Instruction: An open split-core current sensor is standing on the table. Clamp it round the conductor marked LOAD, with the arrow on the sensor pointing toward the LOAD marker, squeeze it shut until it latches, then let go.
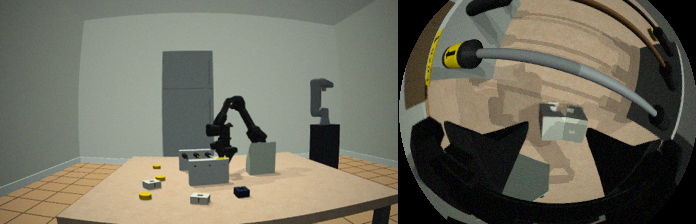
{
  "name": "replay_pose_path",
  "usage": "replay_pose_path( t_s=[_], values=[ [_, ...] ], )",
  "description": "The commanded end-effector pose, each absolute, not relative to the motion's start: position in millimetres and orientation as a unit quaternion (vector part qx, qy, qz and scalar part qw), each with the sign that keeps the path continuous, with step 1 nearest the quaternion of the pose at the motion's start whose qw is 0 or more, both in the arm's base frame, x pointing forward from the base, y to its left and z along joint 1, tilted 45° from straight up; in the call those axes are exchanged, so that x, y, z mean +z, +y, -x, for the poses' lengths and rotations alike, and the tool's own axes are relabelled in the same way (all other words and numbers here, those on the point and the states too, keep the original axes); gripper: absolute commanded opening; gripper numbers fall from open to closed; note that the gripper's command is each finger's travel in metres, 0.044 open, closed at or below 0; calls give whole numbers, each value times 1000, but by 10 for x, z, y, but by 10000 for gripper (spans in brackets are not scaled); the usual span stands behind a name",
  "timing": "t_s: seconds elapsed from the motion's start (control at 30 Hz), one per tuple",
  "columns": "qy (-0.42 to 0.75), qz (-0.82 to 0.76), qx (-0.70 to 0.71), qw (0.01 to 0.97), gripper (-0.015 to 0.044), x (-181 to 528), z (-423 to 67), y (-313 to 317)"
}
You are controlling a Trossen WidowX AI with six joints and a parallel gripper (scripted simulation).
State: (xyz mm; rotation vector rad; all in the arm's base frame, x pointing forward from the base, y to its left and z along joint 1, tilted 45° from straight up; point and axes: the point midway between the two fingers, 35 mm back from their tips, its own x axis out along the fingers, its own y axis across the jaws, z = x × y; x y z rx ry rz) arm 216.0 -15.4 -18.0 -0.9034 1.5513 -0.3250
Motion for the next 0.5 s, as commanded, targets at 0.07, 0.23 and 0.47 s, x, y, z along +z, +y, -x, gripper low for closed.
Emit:
replay_pose_path(
  t_s=[0.07,0.23,0.47],
  values=[
    [672,391,-141,613,282,-176,-2164,-149],
    [672,391,-141,613,249,-176,-2164,-149],
    [672,391,-140,613,163,-161,-2169,-128]
  ],
)
